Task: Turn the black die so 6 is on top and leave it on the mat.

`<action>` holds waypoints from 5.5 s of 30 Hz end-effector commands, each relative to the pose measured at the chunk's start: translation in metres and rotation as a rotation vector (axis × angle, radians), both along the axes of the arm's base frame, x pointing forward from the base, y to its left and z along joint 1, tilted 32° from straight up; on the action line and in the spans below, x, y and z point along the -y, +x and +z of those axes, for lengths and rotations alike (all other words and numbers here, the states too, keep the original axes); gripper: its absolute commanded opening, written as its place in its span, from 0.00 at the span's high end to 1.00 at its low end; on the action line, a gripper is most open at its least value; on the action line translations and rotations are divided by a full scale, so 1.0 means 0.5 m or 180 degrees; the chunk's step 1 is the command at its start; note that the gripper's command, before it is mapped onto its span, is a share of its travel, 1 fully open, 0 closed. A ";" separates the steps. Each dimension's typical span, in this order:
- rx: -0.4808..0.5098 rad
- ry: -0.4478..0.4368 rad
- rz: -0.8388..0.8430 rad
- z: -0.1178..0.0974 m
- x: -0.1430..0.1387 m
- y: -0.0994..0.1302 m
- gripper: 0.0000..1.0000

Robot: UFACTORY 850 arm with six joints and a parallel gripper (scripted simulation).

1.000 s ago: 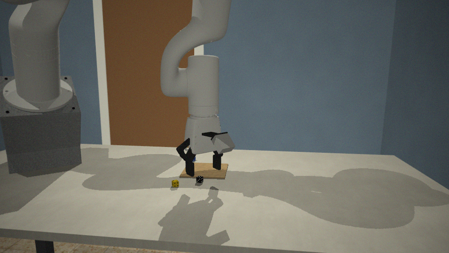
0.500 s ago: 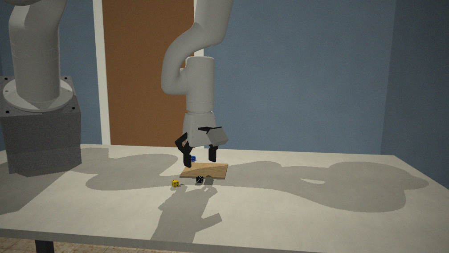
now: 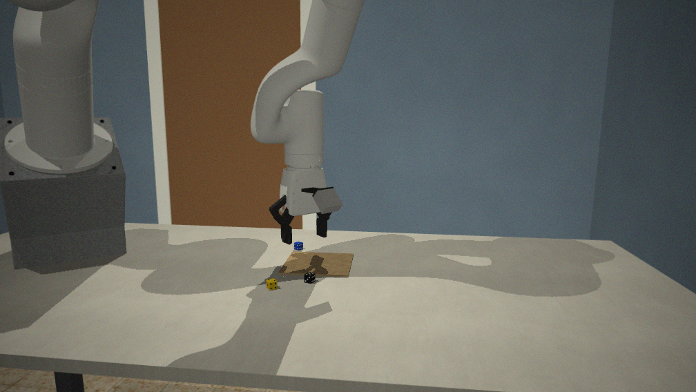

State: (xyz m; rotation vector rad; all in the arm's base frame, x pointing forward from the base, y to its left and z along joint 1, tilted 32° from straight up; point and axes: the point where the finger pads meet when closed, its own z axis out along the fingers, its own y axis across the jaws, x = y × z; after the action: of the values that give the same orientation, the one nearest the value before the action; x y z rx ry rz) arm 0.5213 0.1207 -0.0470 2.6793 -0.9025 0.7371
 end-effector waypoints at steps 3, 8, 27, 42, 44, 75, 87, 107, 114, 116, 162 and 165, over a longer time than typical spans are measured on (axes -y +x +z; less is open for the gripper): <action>0.0004 0.0000 -0.0001 -0.020 -0.035 -0.012 0.00; 0.0004 0.0000 -0.0001 -0.024 -0.042 -0.015 0.00; 0.0004 0.0000 -0.0001 -0.024 -0.042 -0.015 0.00; 0.0004 0.0000 -0.0001 -0.024 -0.042 -0.015 0.00; 0.0004 0.0000 -0.0001 -0.024 -0.042 -0.015 0.00; 0.0004 0.0000 -0.0001 0.168 -0.123 -0.104 0.00; -0.0095 -0.0084 0.0213 0.197 -0.070 -0.073 0.00; -0.0493 -0.0549 0.1196 0.330 0.203 0.014 0.00; -0.0493 -0.0549 0.1196 0.330 0.203 0.014 0.00; -0.0493 -0.0549 0.1196 0.330 0.203 0.014 0.00; -0.0505 -0.0533 0.1199 0.248 0.241 0.065 0.69; -0.0505 -0.0533 0.1199 0.248 0.241 0.065 0.69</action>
State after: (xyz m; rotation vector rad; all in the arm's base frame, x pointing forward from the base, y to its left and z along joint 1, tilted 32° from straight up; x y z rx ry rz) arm 0.5533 -0.0002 0.0767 2.7349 -0.2855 0.6238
